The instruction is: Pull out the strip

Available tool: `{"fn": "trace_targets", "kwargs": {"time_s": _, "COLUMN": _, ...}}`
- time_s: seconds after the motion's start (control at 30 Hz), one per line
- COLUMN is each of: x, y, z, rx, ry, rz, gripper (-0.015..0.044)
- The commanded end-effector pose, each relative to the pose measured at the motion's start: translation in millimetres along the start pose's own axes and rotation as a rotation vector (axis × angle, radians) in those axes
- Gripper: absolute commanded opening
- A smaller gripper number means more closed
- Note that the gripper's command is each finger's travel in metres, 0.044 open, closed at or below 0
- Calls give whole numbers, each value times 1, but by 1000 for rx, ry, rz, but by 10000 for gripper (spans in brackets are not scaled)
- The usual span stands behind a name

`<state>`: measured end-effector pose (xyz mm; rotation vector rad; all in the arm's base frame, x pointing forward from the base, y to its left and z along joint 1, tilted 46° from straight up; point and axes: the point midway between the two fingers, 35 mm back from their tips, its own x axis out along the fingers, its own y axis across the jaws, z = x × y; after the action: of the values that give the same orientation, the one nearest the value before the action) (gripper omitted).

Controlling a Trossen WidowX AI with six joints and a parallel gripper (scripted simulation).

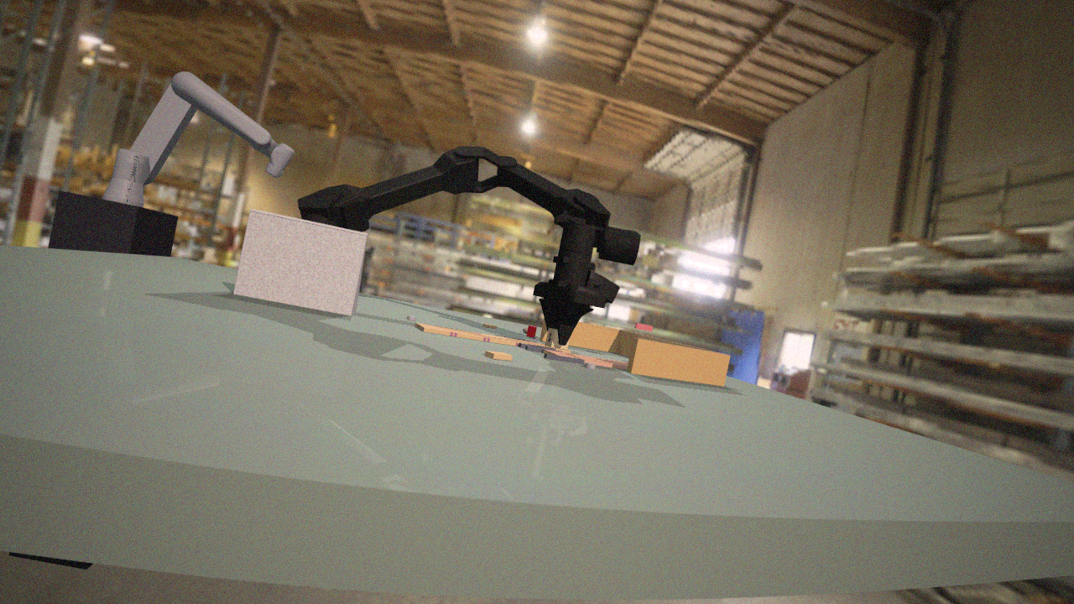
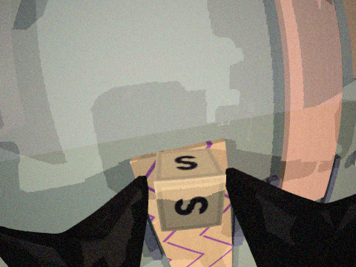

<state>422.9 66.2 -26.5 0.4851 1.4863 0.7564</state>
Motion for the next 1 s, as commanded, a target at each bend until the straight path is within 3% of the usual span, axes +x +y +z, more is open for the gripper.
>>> {"fn": "trace_targets", "kwargs": {"time_s": 0.0, "x": 0, "y": 0, "z": 0, "rx": 0, "ry": -1, "rz": 0, "gripper": 145}}
{"fn": "trace_targets", "kwargs": {"time_s": 0.2, "x": 0, "y": 0, "z": 0, "rx": 0, "ry": -1, "rz": 0, "gripper": 105}}
{"fn": "trace_targets", "kwargs": {"time_s": 0.33, "x": -3, "y": 0, "z": -2, "rx": 0, "ry": -1, "rz": 0, "gripper": 0}}
{"fn": "trace_targets", "kwargs": {"time_s": 0.97, "x": -43, "y": 4, "z": -65, "rx": 6, "ry": 4, "rz": 2, "gripper": 0}}
